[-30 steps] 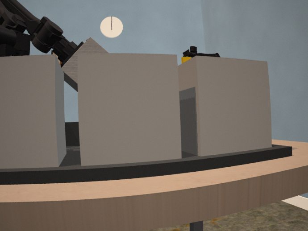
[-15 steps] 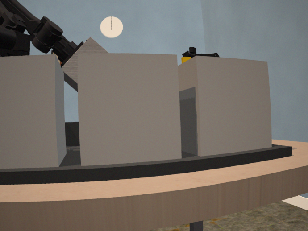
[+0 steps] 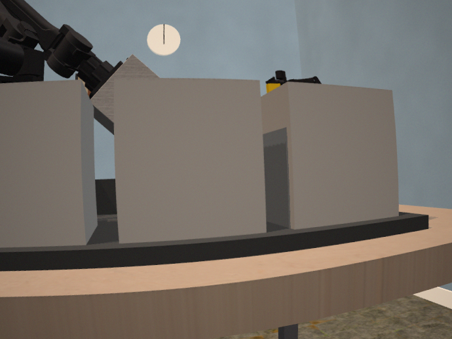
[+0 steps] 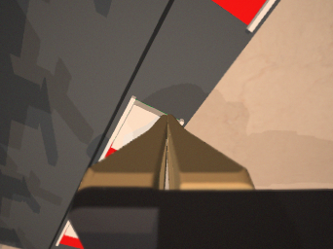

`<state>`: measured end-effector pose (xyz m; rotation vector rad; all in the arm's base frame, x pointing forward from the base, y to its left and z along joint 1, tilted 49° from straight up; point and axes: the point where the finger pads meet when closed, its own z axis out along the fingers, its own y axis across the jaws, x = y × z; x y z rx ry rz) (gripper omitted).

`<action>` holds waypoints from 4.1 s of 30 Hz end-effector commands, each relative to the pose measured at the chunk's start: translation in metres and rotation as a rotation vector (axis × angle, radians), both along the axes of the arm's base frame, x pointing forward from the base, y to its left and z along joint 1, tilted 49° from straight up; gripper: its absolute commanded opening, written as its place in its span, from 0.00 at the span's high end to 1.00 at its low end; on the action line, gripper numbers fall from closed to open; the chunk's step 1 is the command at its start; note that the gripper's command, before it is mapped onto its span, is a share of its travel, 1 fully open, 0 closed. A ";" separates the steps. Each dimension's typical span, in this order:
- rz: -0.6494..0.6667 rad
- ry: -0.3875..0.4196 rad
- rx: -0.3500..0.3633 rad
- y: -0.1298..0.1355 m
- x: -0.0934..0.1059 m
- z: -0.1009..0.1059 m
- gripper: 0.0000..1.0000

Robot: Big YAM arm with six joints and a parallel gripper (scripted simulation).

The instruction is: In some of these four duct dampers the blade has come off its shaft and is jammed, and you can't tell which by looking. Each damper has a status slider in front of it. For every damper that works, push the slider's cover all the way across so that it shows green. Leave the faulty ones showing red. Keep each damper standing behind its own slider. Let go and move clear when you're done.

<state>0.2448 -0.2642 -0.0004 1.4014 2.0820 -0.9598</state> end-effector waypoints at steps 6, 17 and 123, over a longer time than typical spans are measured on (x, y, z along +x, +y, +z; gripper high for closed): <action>-0.211 -0.221 -0.003 -0.002 -0.003 -0.004 1.00; -0.343 -0.378 -0.007 -0.002 -0.003 -0.004 1.00; -0.340 -0.384 -0.010 -0.021 -0.001 -0.018 1.00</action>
